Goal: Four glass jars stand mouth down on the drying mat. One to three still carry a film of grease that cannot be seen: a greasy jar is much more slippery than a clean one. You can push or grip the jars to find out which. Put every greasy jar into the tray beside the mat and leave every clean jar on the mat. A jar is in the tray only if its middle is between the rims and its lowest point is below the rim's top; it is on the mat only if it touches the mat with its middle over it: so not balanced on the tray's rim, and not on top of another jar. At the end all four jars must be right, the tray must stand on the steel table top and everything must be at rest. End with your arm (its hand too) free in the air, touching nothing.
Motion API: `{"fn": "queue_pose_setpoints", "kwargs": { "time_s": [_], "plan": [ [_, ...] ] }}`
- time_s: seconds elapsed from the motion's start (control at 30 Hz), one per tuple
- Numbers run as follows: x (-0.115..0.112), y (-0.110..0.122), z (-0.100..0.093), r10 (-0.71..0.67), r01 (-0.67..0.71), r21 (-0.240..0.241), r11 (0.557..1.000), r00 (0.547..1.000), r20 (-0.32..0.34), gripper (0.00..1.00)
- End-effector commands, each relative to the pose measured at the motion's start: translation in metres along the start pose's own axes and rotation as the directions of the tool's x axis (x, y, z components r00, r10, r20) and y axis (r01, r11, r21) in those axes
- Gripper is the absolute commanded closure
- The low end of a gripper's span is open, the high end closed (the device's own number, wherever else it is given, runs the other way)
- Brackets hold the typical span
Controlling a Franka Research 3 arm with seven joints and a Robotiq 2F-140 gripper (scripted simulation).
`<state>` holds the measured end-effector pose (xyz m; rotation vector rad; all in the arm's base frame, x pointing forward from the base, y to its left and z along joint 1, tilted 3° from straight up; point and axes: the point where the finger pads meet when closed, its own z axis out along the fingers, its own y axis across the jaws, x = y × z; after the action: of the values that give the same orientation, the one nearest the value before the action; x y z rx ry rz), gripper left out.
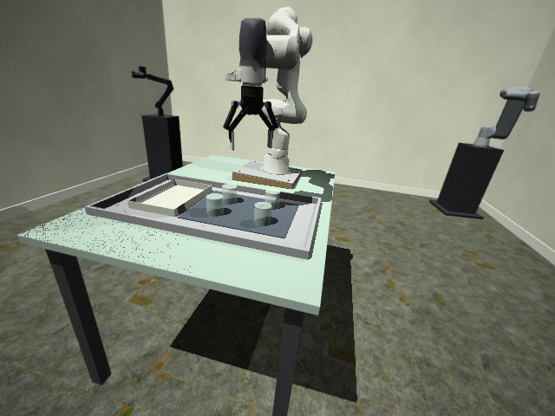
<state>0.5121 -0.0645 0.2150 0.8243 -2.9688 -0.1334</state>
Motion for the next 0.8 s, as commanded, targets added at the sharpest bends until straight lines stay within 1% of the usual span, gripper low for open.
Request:
{"fn": "queue_pose_setpoints", "kwargs": {
  "time_s": [0.0, 0.13, 0.17, 0.47, 0.5, 0.73, 0.77],
  "plan": [
    [-0.001, -0.003, 0.001, 0.090, -0.090, 0.006, 0.996, 0.996, 0.007, 0.00],
    [-0.001, -0.003, 0.001, 0.090, -0.090, 0.006, 0.996, 0.996, 0.007, 0.00],
    [0.000, -0.006, 0.007, 0.183, -0.183, 0.007, 0.983, 0.983, 0.014, 0.00],
    [0.000, -0.006, 0.007, 0.183, -0.183, 0.007, 0.983, 0.983, 0.014, 0.00],
    [0.000, -0.009, 0.012, 0.273, -0.273, 0.008, 0.962, 0.962, 0.021, 0.00],
    [0.000, -0.009, 0.012, 0.273, -0.273, 0.008, 0.962, 0.962, 0.021, 0.00],
    [0.001, -0.011, 0.016, 0.351, -0.351, 0.008, 0.936, 0.936, 0.026, 0.00]
  ]
}}
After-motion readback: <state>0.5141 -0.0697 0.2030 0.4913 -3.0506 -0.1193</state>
